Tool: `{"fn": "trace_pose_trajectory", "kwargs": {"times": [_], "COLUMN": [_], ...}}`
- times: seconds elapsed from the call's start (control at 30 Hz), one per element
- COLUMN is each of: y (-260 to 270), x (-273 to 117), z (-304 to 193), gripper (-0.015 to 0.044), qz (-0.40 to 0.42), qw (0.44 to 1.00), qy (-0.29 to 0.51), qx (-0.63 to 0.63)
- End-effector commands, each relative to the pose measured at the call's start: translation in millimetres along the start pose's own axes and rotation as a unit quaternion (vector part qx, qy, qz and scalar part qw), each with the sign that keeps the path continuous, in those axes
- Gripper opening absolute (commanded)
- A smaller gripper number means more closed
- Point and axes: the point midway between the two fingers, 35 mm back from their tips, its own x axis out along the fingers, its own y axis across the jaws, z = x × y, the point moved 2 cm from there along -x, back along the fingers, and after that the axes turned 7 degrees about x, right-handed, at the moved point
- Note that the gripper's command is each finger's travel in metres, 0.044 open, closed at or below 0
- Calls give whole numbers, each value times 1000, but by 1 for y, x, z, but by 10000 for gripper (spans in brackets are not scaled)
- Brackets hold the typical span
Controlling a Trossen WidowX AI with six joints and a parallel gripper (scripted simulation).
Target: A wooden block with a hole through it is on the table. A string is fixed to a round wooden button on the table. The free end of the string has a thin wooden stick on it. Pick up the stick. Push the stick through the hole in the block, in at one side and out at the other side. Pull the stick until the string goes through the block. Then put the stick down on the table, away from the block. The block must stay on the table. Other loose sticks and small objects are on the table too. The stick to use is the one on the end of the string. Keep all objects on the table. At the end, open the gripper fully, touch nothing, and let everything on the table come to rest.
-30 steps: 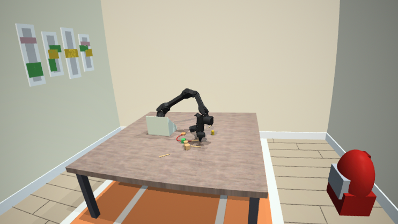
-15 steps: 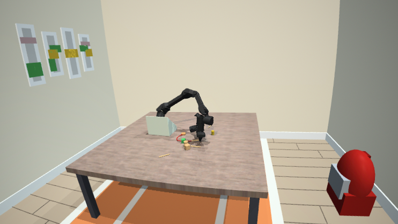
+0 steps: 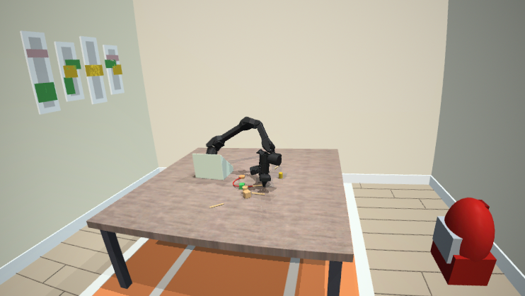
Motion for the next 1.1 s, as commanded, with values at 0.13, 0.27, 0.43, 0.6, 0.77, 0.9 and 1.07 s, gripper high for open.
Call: {"fn": "trace_pose_trajectory", "kwargs": {"times": [0.13,0.27,0.43,0.6,0.77,0.9,1.07], "y": [0,0,2,3,9,9,8], "x": [5,0,-23,-81,-82,-82,-106], "z": [1,0,0,7,7,7,9], "gripper": [0,105,210,210,236,341,440], "qz": [-3,0,2,4,7,7,7], "qw": [1000,1000,1000,1000,1000,1000,1000], "qy": [-2,0,0,0,10,10,9], "qx": [-2,0,0,0,6,6,5]}}
